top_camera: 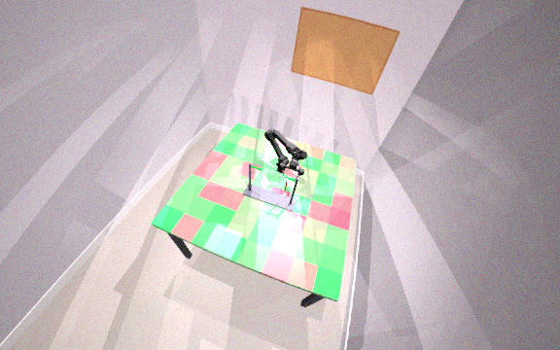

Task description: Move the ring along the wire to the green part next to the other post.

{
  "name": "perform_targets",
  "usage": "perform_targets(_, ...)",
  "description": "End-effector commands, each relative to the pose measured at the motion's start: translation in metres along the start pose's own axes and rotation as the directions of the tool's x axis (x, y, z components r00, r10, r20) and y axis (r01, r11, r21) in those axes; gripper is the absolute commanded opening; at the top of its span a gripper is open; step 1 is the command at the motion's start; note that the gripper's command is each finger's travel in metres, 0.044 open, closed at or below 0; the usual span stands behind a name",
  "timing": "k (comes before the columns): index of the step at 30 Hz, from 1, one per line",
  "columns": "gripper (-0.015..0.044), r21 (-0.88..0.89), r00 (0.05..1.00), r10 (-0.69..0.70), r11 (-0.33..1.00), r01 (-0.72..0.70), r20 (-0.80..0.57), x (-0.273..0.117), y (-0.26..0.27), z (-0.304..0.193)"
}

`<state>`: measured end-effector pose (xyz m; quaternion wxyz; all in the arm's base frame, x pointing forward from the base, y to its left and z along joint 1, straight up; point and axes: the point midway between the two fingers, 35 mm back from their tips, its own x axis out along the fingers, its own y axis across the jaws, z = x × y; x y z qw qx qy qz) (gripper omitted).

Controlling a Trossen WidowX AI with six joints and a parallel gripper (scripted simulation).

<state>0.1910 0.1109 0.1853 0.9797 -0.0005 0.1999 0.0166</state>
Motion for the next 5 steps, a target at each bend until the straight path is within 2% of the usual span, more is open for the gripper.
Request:
perform_targets(1, 0.044, 0.004, 1.0, -0.003, 1.0, 0.003, 0.001, -0.0002, -0.0007, 0.0001)
perform_targets(5, 0.044, 0.004, 1.0, -0.003, 1.0, 0.003, 0.001, -0.0002, -0.0007, 0.0001)
